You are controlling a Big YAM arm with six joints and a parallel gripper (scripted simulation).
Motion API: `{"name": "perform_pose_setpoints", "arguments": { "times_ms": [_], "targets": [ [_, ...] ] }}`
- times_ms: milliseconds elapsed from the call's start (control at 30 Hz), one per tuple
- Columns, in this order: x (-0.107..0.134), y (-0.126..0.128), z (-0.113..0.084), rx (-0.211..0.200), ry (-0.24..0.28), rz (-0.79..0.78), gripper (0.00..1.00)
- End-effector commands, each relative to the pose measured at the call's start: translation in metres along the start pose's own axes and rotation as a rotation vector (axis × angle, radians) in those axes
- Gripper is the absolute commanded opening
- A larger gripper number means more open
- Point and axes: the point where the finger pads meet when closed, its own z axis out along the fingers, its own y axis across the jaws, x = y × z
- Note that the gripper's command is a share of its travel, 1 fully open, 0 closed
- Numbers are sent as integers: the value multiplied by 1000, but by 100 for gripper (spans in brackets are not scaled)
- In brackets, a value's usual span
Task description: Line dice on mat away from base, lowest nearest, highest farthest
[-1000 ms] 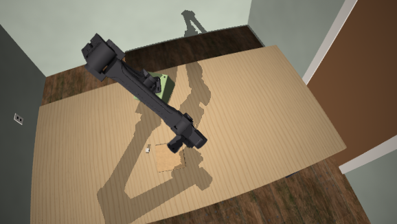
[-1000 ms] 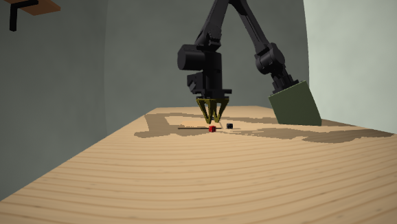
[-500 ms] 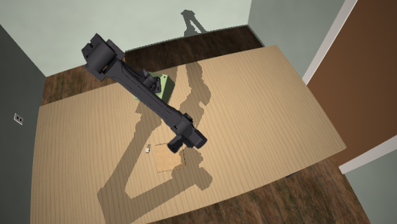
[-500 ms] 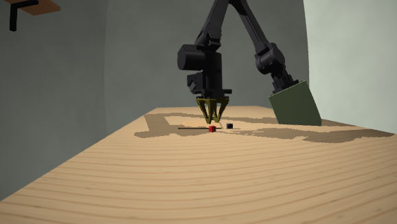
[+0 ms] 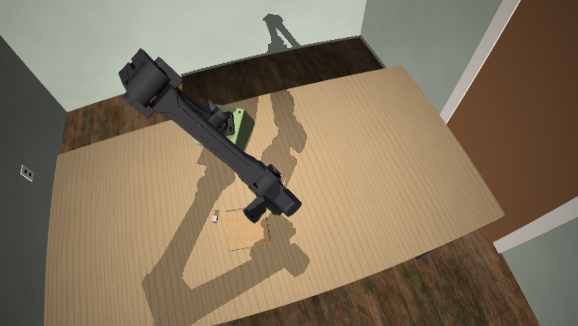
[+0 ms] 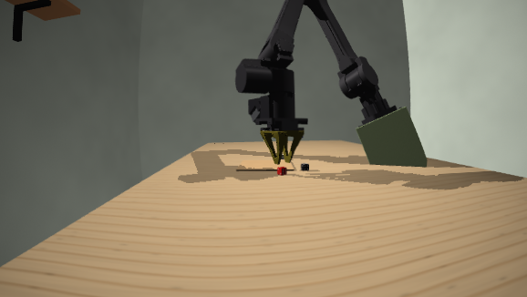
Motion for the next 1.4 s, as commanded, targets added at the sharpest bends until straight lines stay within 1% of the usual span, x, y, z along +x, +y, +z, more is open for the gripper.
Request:
{"name": "perform_pose_setpoints", "arguments": {
  "times_ms": [0, 533, 1367],
  "targets": [
    [-6, 8, 1, -19, -6, 10, 30],
    [-8, 11, -1, -26, -6, 12, 30],
    [-8, 11, -1, -26, -6, 12, 30]
  ]
}}
